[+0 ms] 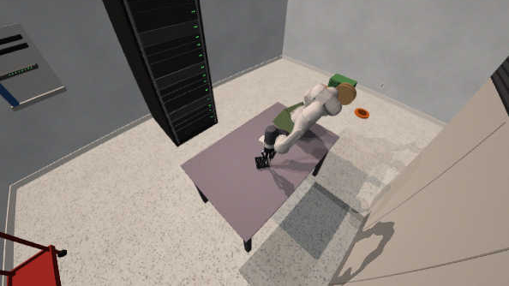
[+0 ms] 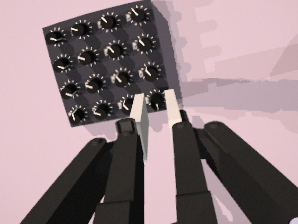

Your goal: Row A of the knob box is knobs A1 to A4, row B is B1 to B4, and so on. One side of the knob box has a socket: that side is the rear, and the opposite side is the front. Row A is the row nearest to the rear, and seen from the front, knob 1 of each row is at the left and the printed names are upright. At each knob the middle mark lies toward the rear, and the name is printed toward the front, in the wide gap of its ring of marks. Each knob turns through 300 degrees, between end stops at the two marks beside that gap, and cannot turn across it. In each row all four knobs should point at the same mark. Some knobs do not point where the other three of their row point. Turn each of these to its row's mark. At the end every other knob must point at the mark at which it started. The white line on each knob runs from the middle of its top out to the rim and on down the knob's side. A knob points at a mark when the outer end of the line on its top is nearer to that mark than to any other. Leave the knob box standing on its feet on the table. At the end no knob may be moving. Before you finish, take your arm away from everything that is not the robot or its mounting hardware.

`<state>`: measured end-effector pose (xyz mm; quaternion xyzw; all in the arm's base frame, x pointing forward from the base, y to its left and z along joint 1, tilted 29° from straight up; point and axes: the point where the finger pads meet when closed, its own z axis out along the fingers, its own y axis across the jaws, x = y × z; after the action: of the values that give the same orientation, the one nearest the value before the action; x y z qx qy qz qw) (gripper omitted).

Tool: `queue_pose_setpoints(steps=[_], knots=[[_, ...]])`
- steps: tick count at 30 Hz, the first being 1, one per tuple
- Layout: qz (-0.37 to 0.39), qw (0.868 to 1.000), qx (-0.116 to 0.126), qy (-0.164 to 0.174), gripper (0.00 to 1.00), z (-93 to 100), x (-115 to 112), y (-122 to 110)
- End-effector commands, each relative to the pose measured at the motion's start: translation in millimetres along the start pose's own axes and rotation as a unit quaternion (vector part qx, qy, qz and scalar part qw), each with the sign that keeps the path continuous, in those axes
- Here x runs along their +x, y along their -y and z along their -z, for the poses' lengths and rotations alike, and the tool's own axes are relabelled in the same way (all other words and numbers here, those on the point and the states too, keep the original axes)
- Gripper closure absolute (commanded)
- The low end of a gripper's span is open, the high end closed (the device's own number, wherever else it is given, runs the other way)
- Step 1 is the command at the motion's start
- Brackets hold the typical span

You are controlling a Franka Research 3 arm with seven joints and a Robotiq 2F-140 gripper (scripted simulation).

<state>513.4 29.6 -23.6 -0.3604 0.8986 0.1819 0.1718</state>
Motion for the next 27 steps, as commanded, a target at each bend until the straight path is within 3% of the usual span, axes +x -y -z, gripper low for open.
queue_pose_setpoints(steps=[1, 27], knots=[[0.002, 1.000, 0.000, 0.000, 0.88, -0.8, -0.8, 0.0], [0.002, 1.000, 0.000, 0.000, 0.88, -6.1, -0.8, 0.0]])
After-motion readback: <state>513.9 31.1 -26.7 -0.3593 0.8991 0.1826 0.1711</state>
